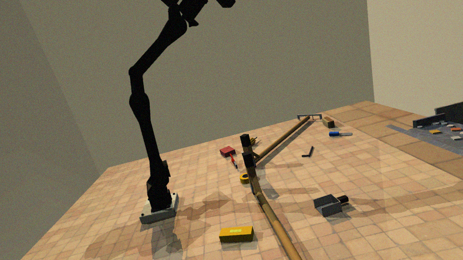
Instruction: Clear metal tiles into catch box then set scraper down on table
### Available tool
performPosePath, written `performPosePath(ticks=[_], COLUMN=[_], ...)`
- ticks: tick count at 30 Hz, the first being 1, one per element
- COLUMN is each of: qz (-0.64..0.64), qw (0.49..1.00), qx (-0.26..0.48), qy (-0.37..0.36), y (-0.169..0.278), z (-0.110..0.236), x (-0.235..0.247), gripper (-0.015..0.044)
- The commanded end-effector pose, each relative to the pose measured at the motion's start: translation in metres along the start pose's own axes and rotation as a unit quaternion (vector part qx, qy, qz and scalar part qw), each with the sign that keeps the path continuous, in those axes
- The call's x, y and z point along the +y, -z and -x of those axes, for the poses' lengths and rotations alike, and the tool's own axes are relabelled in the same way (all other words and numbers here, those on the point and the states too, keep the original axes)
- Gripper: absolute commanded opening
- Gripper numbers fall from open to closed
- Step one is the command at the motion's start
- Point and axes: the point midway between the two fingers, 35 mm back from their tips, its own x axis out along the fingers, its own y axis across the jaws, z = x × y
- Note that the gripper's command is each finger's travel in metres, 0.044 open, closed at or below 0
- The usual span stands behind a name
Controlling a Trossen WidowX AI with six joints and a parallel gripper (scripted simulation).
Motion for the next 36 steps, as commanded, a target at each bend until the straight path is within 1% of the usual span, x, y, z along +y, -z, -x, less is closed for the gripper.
performPosePath(ticks=[1, 9, 18, 36], qz=[0.051, 0.143, 0.241, 0.41], qw=[0.998, 0.987, 0.962, 0.88], qx=[-0.016, -0.052, -0.089, -0.153], qy=[0.016, 0.048, 0.09, 0.188], y=[-0.016, -0.049, -0.083, -0.143], z=[0.006, 0.019, 0.038, 0.089], x=[0.001, 0.003, 0.007, 0.017], gripper=[0.044, 0.044, 0.044, 0.044])
